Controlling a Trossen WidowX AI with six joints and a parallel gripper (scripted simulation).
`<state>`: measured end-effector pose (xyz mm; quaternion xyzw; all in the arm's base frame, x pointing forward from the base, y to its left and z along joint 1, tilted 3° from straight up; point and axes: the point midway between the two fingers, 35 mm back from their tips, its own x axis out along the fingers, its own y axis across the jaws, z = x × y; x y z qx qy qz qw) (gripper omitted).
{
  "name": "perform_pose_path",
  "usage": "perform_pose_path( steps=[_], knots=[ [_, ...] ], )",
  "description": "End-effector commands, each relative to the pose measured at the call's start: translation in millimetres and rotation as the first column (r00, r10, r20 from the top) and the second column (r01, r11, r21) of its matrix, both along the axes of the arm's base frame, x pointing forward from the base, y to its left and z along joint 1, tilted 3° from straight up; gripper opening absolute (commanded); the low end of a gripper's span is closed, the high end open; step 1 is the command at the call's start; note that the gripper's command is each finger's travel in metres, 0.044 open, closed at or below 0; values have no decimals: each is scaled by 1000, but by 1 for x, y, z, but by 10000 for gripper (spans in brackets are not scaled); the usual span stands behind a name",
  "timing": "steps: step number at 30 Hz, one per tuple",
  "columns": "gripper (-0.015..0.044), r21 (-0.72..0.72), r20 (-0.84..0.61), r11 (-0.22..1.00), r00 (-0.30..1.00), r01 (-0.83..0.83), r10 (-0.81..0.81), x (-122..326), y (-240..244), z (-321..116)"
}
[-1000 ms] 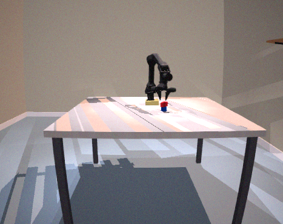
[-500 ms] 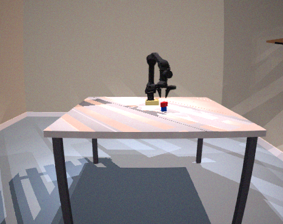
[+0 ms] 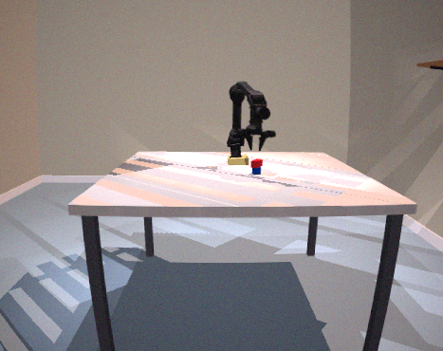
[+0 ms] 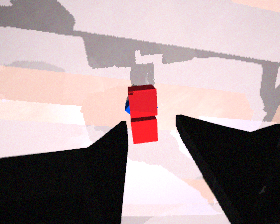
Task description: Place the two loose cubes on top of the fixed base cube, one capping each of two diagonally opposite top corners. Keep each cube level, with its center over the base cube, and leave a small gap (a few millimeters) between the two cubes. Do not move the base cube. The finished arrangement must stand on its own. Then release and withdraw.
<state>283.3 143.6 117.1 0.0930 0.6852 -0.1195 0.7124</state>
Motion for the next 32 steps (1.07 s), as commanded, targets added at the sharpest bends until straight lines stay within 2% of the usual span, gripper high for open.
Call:
perform_pose_path(
  steps=[1,7,8,15,25,32],
  knots=[
    [231,3,4,1000,1000,3,-3,1,1,4],
    [389,0,0,1000,1000,0,0,0,0,9],
    [400,0,0,1000,1000,0,0,0,0,9],
    [400,-2,-6,1000,1000,-1,1,-3,2,7],
    [400,7,-14,1000,1000,-1,1,-88,108,3],
    [400,7,-14,1000,1000,-1,1,-90,110,3]
  ],
)
